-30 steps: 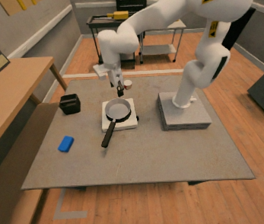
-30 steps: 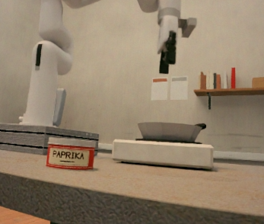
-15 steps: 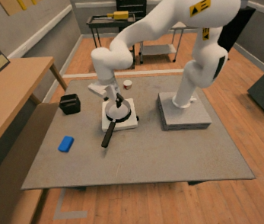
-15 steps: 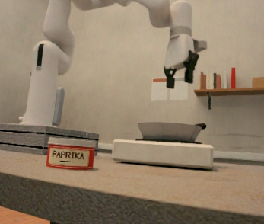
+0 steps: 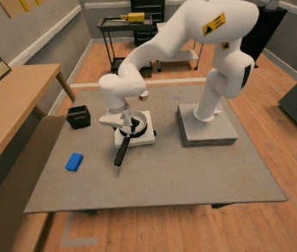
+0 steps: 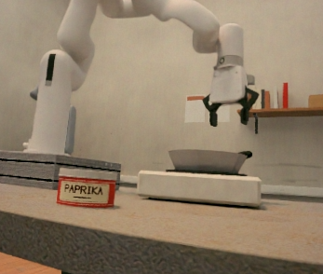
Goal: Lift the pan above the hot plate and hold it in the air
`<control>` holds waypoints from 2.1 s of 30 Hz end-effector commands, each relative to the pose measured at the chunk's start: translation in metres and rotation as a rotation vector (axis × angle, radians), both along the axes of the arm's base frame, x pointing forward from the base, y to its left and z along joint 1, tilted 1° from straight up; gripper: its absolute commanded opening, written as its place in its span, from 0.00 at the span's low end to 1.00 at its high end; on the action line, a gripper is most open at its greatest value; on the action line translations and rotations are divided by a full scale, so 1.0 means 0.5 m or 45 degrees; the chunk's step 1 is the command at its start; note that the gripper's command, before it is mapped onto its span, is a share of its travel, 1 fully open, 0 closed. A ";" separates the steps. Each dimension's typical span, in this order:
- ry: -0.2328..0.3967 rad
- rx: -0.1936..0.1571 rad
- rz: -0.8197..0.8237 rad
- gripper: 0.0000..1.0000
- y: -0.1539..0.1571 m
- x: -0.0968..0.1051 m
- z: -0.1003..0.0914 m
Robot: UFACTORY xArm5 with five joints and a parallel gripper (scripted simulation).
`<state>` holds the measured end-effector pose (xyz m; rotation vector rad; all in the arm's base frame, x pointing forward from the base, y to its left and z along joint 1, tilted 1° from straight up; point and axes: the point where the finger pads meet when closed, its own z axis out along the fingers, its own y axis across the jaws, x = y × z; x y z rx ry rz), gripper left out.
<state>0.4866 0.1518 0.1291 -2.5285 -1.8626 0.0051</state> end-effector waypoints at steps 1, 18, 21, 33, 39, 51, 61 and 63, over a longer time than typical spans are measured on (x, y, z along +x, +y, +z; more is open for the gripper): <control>-0.005 0.002 0.051 1.00 0.012 0.007 -0.006; -0.004 0.001 0.069 1.00 0.010 0.010 -0.189; -0.004 0.001 0.069 1.00 0.009 0.009 -0.205; -0.004 0.001 0.069 1.00 0.009 0.009 -0.205; -0.004 0.001 0.069 0.00 0.009 0.009 -0.205; -0.004 0.001 0.069 0.00 0.009 0.009 -0.205; -0.004 0.001 0.069 0.00 0.009 0.009 -0.205; -0.004 0.001 0.069 0.00 0.009 0.009 -0.205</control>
